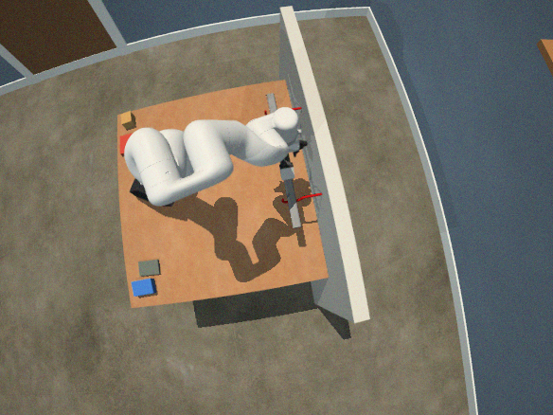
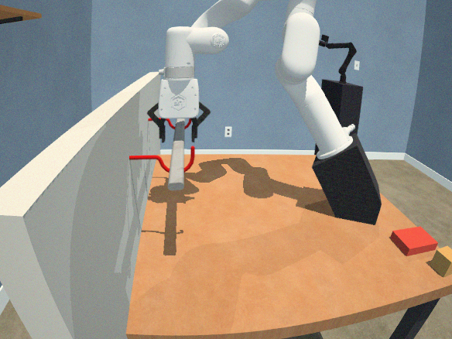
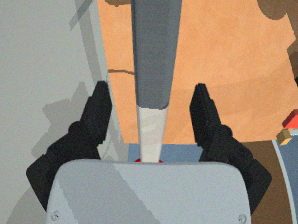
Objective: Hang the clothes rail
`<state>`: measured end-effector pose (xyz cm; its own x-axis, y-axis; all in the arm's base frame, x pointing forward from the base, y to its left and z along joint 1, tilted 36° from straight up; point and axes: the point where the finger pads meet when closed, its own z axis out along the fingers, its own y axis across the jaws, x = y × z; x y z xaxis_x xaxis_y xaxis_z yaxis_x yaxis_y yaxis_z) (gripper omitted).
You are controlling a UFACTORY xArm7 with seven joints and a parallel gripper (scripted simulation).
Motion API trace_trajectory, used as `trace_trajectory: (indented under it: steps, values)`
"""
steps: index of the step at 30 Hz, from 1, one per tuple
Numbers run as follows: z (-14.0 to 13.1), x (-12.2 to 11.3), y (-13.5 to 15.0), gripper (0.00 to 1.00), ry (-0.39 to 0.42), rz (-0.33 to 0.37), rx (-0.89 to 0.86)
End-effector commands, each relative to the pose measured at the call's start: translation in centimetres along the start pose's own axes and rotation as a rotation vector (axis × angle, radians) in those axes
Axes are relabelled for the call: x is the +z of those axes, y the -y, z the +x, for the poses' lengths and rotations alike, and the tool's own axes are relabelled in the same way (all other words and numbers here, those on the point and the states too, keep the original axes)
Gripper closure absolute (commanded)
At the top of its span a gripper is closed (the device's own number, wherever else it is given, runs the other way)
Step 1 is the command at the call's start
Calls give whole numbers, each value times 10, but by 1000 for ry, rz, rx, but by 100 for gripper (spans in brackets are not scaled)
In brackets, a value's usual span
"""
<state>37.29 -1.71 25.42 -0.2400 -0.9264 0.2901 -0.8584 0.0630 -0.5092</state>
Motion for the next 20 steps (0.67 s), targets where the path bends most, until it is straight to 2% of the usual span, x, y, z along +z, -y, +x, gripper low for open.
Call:
trace_trajectory:
  steps: [1,20]
  values:
    - [0,-1,1,19,1,4,0]
    - [0,-5,1,19,1,3,0]
